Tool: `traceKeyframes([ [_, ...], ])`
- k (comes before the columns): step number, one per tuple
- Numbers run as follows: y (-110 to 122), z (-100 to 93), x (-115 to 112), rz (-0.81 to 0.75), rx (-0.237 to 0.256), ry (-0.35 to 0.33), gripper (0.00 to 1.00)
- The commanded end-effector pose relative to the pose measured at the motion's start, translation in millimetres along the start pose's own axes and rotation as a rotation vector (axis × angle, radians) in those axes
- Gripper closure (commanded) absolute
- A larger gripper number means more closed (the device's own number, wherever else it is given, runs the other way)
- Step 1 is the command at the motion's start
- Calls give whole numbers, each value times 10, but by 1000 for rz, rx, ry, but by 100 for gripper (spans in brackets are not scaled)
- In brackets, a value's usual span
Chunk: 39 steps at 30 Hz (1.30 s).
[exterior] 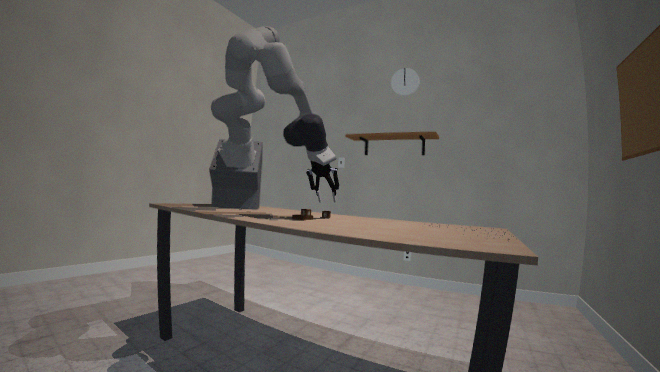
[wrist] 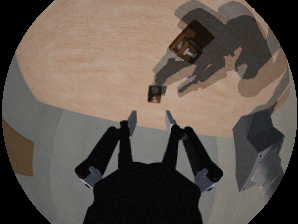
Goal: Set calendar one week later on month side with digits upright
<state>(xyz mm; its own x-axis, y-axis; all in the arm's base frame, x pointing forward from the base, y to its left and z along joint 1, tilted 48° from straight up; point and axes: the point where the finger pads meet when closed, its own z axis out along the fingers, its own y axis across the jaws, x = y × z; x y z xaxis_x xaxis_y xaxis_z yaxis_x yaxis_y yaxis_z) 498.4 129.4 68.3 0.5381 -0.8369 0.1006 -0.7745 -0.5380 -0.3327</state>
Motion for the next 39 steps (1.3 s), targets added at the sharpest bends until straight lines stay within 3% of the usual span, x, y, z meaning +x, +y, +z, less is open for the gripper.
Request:
traceKeyframes([
  [1,-34,-15,0,100,-32,139,59],
  [23,26,-12,-75,98,-14,177,59],
  [39,73,21,-126,97,-39,226,59],
])
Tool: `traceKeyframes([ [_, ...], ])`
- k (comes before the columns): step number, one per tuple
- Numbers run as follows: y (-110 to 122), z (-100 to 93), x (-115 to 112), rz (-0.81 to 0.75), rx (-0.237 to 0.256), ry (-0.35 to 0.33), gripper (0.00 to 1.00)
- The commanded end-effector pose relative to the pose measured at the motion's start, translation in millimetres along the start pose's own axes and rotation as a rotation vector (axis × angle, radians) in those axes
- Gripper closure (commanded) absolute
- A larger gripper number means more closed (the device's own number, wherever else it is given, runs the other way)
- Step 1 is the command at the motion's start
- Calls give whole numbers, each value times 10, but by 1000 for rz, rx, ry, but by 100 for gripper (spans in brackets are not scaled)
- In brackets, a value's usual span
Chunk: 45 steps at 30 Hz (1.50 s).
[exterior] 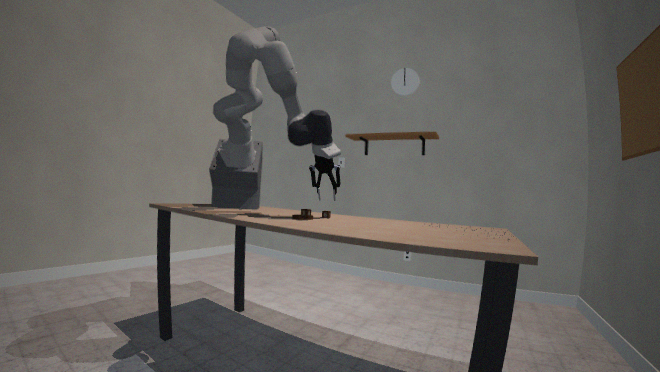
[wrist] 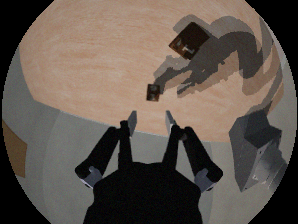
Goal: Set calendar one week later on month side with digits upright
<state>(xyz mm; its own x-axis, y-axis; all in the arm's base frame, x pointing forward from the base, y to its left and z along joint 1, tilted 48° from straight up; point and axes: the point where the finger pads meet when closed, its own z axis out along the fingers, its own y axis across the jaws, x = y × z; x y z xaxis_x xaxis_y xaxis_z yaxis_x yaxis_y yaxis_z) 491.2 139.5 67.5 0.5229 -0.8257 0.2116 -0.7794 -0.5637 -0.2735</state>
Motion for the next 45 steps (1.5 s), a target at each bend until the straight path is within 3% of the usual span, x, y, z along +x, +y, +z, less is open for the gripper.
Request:
traceKeyframes([
  [1,69,32,-10,129,9,117,59],
  [17,87,44,-27,130,-5,213,59],
  [30,18,8,9,134,19,326,59],
  [34,15,16,-18,134,18,331,59],
  [40,13,41,-22,136,1,473,59],
  [45,12,39,-29,136,0,513,59],
])
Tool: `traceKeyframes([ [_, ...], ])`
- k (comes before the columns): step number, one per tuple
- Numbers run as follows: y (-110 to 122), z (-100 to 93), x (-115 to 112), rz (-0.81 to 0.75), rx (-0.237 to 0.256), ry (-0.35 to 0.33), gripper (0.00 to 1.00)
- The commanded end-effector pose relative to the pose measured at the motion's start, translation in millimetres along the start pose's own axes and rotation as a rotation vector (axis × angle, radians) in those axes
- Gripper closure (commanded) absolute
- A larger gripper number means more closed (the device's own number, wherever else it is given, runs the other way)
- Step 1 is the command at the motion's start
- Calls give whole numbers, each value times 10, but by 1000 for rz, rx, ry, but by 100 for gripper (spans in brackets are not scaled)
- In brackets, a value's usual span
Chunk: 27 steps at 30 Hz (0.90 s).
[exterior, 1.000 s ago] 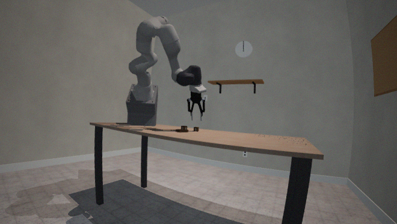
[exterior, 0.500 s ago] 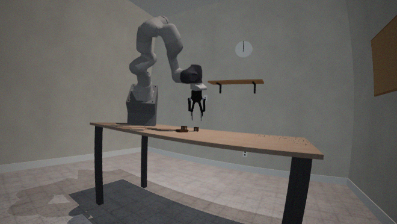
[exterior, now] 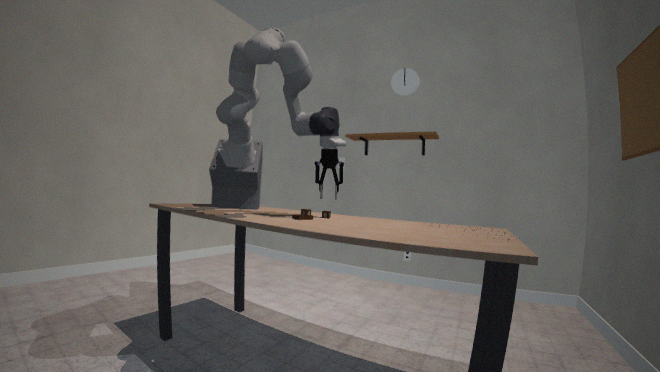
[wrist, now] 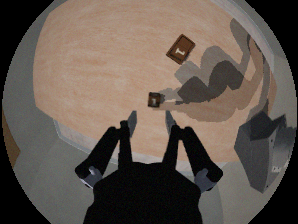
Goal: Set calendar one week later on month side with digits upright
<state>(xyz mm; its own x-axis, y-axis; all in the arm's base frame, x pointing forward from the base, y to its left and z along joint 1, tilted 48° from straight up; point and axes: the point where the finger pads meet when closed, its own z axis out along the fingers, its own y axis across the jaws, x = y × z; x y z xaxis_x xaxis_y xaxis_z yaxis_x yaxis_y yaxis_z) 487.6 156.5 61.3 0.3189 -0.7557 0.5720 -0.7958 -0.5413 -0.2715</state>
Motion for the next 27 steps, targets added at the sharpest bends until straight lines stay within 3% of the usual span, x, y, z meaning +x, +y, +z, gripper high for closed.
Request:
traceKeyframes([
  [1,57,52,128,112,-9,120,59],
  [3,57,41,120,113,-7,161,59],
  [6,53,41,85,113,-7,164,59],
  [7,53,41,85,113,-7,164,0],
  [27,55,-8,54,93,-9,160,0],
])
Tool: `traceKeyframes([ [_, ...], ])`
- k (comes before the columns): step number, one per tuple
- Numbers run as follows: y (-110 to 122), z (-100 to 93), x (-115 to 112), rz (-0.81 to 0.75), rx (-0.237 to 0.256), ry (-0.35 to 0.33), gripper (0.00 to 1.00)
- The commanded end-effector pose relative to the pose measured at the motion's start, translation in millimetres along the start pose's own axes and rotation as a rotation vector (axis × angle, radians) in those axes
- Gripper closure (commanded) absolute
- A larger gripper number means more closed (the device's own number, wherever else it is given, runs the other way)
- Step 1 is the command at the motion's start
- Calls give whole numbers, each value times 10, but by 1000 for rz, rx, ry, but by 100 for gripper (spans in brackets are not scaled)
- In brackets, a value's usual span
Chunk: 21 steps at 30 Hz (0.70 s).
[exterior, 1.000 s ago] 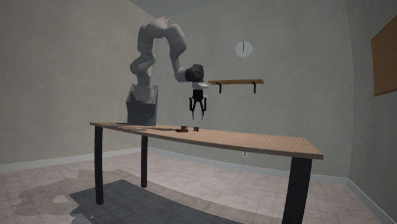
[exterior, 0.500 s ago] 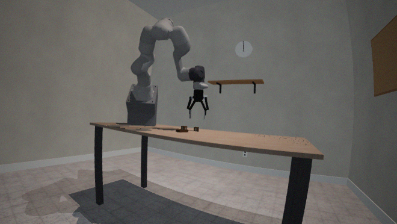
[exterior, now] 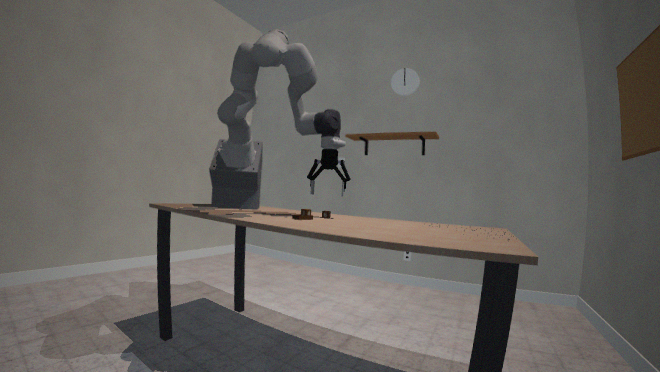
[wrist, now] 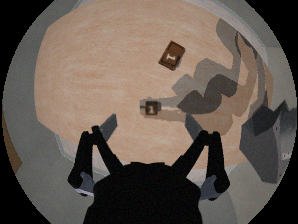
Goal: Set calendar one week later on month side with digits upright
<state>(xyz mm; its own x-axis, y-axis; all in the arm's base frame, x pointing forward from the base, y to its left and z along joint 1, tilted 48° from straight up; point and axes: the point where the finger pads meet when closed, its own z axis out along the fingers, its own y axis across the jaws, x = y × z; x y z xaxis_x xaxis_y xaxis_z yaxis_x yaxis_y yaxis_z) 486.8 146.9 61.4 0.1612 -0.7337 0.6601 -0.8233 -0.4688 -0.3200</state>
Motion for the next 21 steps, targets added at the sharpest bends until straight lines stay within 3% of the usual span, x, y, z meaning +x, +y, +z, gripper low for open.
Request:
traceKeyframes([
  [1,-1,-64,-15,4,2,3,0],
  [7,2,-107,-23,8,2,6,0],
  [8,2,-107,-23,8,2,6,71],
  [21,2,-107,-23,8,2,6,71],
])
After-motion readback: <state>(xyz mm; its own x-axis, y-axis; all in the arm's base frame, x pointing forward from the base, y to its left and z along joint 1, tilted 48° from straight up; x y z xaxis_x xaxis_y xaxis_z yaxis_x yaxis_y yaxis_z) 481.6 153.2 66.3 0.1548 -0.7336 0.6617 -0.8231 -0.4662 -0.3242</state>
